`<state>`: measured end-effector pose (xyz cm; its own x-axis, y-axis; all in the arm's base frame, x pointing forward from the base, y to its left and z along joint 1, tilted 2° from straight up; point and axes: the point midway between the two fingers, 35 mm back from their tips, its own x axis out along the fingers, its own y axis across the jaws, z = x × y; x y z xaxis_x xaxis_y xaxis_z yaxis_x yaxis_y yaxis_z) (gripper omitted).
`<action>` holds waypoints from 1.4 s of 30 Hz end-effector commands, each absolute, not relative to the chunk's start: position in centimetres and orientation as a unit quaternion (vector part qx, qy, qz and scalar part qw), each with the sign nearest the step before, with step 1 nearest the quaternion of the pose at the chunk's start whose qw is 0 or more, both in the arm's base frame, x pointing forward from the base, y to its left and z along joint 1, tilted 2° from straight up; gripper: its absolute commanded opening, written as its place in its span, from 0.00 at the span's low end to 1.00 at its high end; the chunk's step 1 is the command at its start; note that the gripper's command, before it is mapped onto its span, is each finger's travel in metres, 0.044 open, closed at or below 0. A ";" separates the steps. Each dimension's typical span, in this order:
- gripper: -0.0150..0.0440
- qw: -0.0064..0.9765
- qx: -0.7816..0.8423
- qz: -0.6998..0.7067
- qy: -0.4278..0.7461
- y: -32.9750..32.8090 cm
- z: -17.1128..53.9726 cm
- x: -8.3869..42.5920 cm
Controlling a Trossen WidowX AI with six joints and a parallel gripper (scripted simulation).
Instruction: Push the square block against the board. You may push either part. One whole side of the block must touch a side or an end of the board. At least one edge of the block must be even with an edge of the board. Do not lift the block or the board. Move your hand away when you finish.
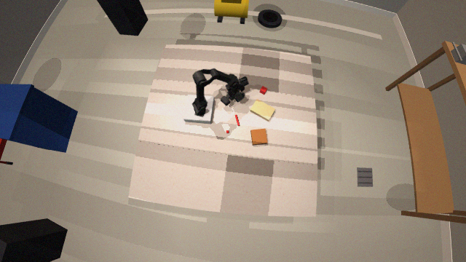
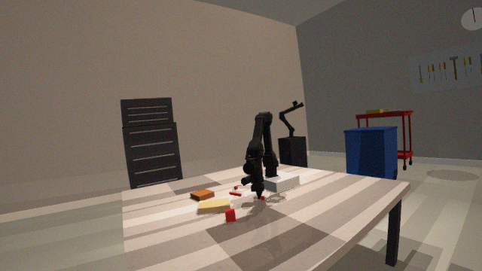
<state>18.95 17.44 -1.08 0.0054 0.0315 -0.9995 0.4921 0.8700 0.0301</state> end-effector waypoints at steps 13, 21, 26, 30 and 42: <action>0.25 0.682 0.194 -0.168 0.685 17.5 -1.1 19.0; 0.25 0.682 0.194 -0.168 0.685 17.0 -1.1 20.0; 0.25 0.682 0.194 -0.168 0.685 16.6 -1.1 20.7; 0.25 0.682 0.194 -0.168 0.685 16.3 -1.1 21.2; 0.25 0.683 0.194 -0.168 0.684 15.2 -1.1 22.8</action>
<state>22.45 15.49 -0.99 0.0159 0.0350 -0.9993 0.4963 0.8673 0.0383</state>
